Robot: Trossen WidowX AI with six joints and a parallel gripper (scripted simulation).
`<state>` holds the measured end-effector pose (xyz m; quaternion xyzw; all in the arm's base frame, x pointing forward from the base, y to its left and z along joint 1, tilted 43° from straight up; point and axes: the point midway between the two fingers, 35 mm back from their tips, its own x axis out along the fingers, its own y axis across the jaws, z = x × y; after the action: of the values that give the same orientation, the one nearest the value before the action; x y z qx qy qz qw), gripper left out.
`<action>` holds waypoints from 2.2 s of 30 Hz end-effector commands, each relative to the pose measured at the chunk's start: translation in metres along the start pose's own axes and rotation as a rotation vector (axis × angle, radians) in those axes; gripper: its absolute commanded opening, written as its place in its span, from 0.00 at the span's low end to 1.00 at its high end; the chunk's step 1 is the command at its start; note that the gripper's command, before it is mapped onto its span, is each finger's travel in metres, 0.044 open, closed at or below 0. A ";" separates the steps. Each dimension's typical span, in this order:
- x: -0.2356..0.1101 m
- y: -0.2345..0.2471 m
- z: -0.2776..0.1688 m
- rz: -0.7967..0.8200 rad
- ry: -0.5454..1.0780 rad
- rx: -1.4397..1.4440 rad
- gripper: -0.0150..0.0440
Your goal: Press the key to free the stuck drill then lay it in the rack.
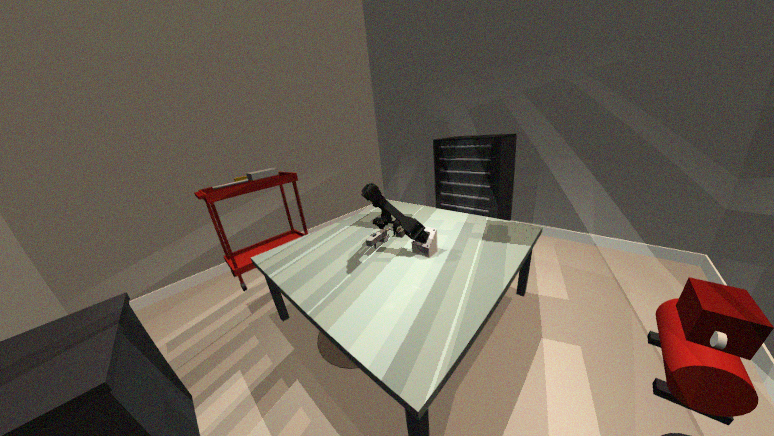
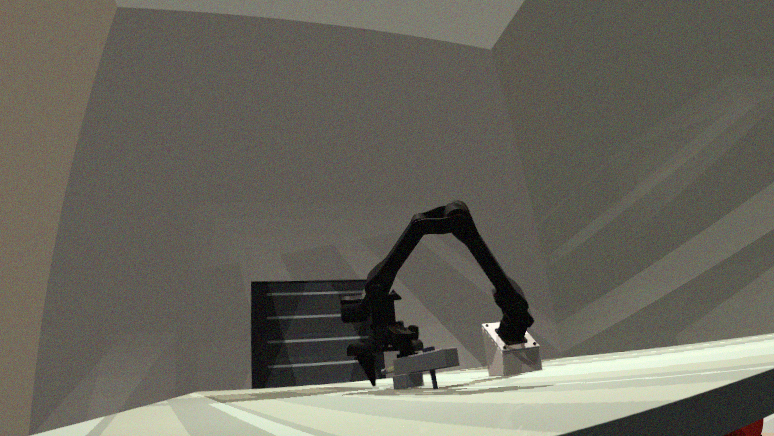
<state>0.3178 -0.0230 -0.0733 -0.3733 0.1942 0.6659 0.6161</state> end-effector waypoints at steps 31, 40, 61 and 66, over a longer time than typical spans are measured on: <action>-0.002 0.001 -0.004 0.003 -0.006 0.006 0.25; -0.001 0.001 -0.014 0.003 -0.006 0.006 0.25; 0.000 0.002 -0.044 0.002 -0.004 0.005 0.25; 0.001 0.002 -0.052 0.002 -0.004 0.005 0.25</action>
<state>0.3281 -0.0557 -0.1025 -0.3696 0.1946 0.6655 0.6185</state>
